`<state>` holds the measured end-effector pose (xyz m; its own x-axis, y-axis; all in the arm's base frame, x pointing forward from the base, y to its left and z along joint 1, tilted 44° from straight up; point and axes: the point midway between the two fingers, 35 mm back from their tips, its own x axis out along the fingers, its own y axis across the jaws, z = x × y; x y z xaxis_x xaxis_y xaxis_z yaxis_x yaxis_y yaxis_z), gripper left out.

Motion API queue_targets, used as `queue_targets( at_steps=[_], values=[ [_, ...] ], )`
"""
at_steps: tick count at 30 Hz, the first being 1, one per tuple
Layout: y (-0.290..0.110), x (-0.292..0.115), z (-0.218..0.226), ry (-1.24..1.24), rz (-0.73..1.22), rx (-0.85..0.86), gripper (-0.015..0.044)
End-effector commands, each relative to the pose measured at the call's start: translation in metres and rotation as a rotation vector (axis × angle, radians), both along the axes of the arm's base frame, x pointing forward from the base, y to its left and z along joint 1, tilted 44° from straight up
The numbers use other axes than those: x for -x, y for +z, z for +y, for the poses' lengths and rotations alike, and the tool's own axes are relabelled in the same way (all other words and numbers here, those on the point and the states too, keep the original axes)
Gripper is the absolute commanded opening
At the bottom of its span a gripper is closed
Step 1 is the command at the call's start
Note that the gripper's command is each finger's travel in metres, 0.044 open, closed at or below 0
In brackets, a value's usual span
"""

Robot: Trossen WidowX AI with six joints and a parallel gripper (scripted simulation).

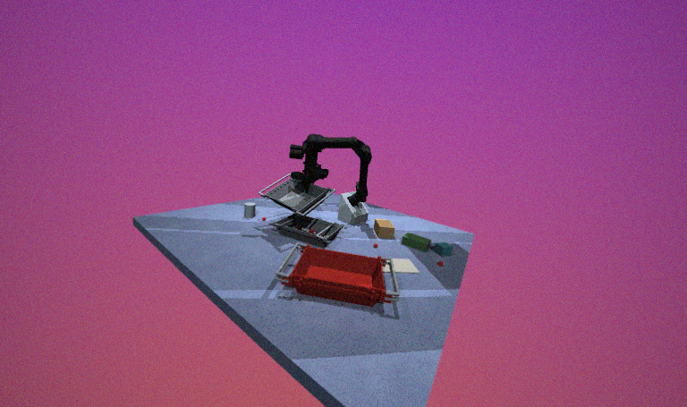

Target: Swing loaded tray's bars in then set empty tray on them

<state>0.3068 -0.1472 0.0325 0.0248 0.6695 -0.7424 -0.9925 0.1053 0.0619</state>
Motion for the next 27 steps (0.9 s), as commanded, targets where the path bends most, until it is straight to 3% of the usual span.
queue_targets(
  at_steps=[1,16,27],
  values=[
    [0.015,-0.005,0.006,0.031,-0.068,0.007,0.0],
    [0.046,-0.018,0.054,0.221,-0.238,-0.013,0.0],
    [0.047,-0.018,0.056,0.23,-0.246,-0.014,0.0]
  ],
)
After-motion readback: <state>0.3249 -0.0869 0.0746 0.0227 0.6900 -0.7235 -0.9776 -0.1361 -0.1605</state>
